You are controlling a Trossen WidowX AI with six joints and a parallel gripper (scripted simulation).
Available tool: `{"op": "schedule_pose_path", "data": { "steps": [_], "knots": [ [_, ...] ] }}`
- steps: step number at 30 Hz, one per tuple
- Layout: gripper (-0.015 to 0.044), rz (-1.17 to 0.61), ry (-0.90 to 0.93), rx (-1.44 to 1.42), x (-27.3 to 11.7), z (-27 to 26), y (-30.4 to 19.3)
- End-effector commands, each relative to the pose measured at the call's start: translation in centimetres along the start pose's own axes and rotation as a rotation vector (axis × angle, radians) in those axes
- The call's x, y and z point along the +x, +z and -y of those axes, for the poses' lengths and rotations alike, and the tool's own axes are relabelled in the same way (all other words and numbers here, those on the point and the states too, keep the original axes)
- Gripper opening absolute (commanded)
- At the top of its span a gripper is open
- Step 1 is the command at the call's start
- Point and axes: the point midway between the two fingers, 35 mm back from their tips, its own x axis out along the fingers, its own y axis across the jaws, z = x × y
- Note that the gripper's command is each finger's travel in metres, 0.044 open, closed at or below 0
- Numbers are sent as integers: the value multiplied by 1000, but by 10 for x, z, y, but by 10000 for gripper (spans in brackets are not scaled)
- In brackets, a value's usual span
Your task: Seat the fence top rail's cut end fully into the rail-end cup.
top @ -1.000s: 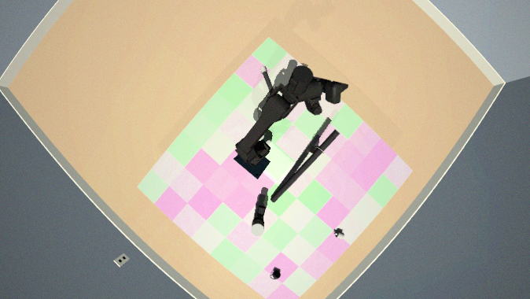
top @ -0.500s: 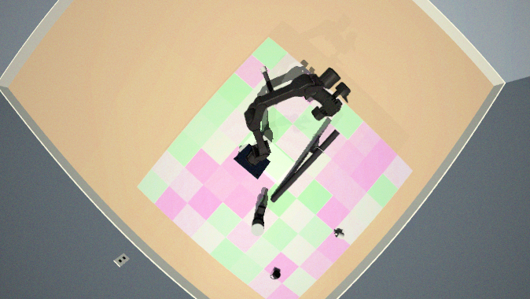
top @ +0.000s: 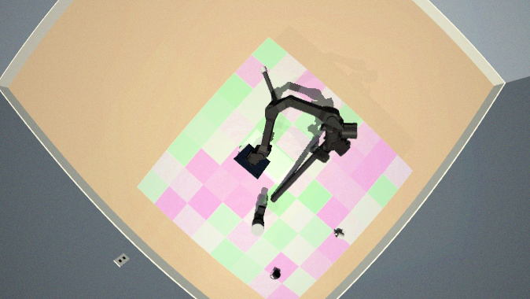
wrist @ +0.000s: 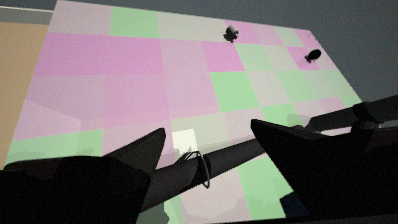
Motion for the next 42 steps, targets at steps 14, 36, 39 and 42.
{"op": "schedule_pose_path", "data": {
  "steps": [14, 36, 39, 42],
  "knots": [
    [440, -294, 147, -35, 48, 233, -4],
    [440, -183, 332, -471, 44, 332, -24],
    [440, -202, 372, -740, 50, 354, -28],
    [440, -215, 430, -1010, 58, 377, -33]
  ]
}}
